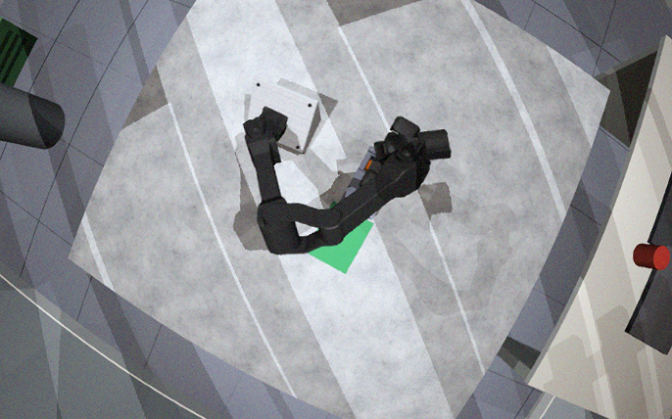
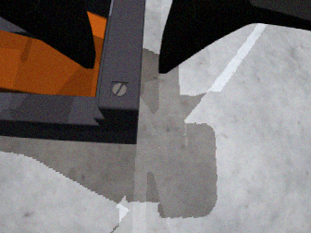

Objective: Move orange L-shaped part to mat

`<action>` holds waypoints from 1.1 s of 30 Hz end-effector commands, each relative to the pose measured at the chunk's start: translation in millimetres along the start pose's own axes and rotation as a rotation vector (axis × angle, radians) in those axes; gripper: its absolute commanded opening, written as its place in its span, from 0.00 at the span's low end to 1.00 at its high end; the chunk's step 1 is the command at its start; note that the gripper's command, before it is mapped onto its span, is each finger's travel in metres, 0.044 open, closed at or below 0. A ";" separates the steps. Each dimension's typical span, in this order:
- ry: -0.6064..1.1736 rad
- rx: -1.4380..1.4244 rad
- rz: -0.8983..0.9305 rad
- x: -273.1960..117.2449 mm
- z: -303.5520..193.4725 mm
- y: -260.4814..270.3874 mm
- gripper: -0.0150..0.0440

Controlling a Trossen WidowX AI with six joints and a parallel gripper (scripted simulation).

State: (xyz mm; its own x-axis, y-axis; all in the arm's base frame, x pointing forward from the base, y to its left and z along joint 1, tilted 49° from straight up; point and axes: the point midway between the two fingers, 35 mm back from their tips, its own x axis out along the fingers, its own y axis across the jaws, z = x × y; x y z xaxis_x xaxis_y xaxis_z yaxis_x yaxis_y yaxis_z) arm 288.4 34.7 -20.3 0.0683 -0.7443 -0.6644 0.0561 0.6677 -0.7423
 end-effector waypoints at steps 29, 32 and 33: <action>0.002 -0.003 -0.001 12.4 -1.6 0.6 0.56; 0.002 -0.003 -0.003 8.2 -1.5 4.2 0.56; 0.002 -0.003 -0.004 5.9 -1.4 6.2 0.56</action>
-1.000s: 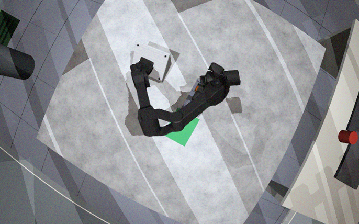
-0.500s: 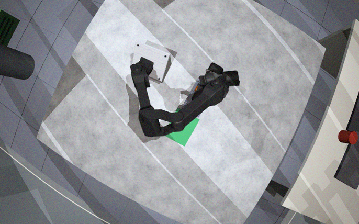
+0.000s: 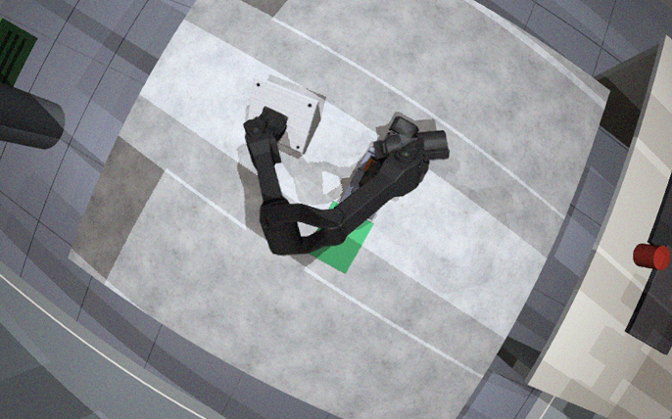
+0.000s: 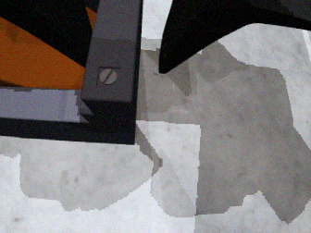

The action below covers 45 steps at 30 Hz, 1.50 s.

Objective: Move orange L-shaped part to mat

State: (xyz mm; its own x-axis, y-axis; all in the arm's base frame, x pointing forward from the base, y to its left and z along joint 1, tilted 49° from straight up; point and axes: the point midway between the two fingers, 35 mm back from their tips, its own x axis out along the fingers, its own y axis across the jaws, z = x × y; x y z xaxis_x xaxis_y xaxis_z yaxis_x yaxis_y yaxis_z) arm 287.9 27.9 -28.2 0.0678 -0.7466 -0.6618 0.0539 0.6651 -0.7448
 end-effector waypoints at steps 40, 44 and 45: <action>-0.017 -0.004 0.006 -104.1 2.7 0.9 0.56; -0.017 -0.004 0.006 -104.1 2.7 0.9 0.56; -0.017 -0.018 0.006 -104.2 2.9 0.2 0.60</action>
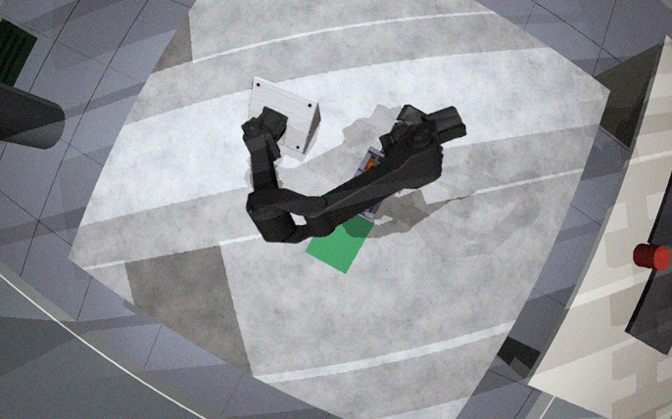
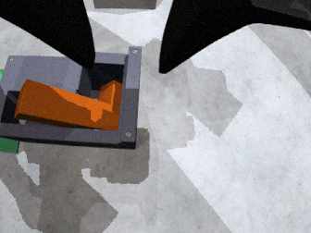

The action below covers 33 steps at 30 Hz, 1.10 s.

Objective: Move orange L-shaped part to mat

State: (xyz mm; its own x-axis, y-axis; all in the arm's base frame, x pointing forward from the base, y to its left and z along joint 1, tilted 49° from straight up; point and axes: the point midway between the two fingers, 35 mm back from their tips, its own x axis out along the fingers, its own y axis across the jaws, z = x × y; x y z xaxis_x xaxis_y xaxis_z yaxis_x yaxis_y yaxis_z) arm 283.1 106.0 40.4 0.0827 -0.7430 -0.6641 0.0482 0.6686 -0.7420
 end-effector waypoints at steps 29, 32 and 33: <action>0.023 -1.569 0.007 -2.0 8.8 -78.3 0.73; 0.023 -1.569 0.007 -2.0 8.8 -78.3 0.73; 0.023 -1.569 0.007 -2.0 8.8 -78.3 0.73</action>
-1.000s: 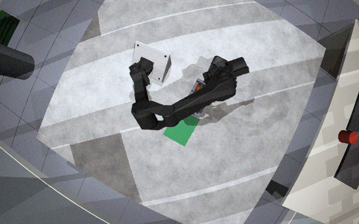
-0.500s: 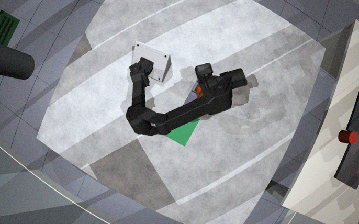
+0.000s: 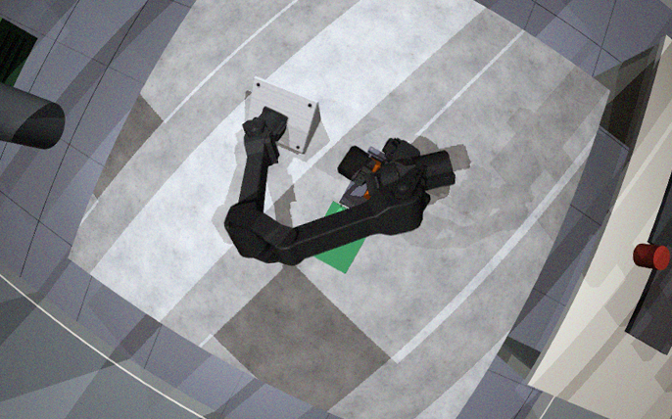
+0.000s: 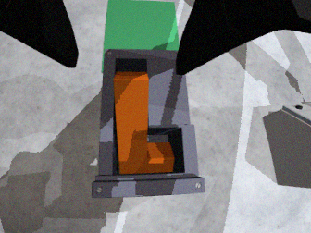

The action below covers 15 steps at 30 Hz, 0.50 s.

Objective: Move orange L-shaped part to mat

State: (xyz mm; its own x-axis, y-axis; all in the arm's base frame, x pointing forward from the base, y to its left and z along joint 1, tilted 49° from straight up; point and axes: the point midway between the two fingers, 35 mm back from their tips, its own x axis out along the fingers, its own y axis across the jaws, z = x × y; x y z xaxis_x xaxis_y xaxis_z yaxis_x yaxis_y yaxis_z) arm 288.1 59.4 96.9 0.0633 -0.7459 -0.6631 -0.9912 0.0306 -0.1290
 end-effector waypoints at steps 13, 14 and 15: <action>0.007 -0.066 -0.001 31.6 -5.9 -0.5 0.73; 0.007 -0.066 -0.001 32.1 -5.8 -0.6 0.73; 0.007 -0.066 -0.001 32.9 -5.8 -0.6 0.73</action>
State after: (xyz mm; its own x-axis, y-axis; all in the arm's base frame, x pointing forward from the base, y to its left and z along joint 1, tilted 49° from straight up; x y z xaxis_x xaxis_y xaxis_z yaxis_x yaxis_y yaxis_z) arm 289.3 34.5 81.3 0.0572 -0.7495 -0.6596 -0.9970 -0.0090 -0.0762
